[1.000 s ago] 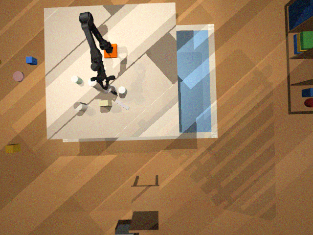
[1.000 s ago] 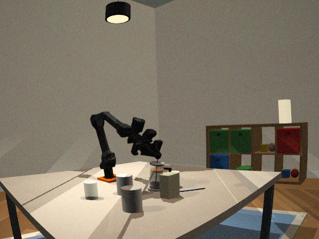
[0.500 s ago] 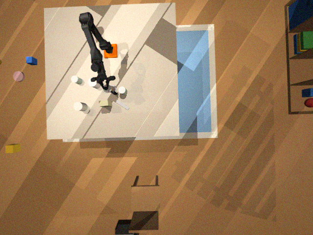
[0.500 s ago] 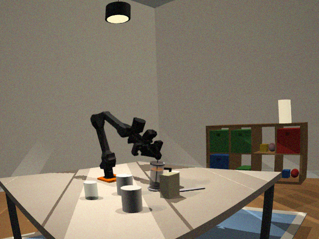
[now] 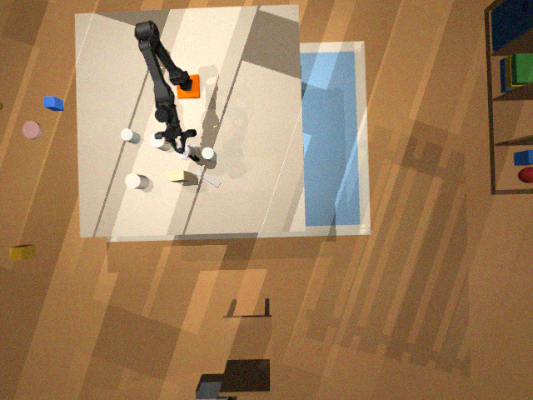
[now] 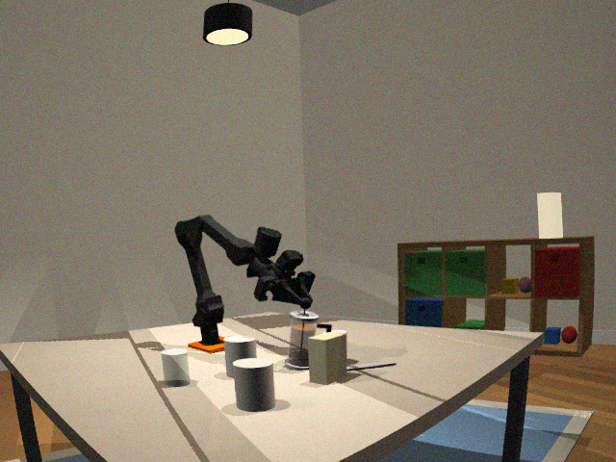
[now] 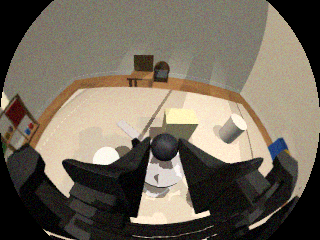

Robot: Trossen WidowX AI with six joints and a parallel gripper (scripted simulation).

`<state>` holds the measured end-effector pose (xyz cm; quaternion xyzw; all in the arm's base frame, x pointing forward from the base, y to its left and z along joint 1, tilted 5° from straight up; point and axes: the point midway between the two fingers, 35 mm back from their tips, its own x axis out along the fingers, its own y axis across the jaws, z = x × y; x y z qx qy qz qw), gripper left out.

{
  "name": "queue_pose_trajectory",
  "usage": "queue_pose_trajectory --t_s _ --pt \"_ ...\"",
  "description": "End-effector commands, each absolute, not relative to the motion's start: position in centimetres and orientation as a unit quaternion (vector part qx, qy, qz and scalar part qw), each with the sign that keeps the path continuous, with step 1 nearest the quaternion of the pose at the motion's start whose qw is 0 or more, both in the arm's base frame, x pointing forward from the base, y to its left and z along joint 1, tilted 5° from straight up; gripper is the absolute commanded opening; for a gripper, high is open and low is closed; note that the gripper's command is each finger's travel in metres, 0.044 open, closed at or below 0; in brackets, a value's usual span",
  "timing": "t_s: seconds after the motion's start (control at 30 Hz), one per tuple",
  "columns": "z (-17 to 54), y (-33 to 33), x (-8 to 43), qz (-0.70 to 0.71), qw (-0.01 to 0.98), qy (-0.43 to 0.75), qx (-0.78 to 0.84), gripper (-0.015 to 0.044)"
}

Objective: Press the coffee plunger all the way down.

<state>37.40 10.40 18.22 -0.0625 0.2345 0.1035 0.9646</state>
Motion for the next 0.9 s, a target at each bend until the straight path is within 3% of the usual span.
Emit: queue_pose_trajectory --t_s 0.0,0.03,0.43,0.6,0.87 --pt "18.2 10.4 37.4 0.103 0.964 0.235 -0.063 0.012" --pt "18.2 10.4 37.4 0.103 0.964 0.235 -0.063 0.012" --pt "18.2 10.4 37.4 0.103 0.964 0.235 -0.063 0.0435" --pt "19.0 10.4 37.2 0.103 0.964 0.236 -0.063 0.044" --pt "26.1 10.3 34.2 0.103 0.962 0.243 -0.067 0.044"
